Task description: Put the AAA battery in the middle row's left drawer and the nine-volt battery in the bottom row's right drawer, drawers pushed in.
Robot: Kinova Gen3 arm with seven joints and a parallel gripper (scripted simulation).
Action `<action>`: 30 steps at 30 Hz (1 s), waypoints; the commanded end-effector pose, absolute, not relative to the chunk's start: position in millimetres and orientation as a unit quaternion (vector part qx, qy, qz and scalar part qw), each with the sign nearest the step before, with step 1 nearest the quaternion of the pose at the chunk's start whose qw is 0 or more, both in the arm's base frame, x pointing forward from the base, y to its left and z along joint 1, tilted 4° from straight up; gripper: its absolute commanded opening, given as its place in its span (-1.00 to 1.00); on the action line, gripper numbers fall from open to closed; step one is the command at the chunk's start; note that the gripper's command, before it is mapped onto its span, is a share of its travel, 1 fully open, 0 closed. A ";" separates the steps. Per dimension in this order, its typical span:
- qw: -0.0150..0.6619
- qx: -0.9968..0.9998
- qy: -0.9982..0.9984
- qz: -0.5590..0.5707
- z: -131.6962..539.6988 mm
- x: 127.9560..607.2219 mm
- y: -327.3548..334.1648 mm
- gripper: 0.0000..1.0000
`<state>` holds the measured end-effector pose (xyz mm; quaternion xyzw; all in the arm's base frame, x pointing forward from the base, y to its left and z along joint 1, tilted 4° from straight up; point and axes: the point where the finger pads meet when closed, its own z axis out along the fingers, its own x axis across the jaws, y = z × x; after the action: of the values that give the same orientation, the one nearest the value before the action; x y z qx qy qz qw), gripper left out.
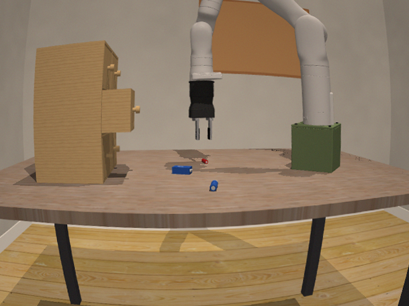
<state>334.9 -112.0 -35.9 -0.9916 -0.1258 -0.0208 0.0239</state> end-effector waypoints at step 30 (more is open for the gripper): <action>0.025 -0.991 -0.129 -0.022 -37.5 331.3 -117.9 0.08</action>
<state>330.8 -117.6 -37.9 -0.9910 -0.1293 -0.0215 0.0254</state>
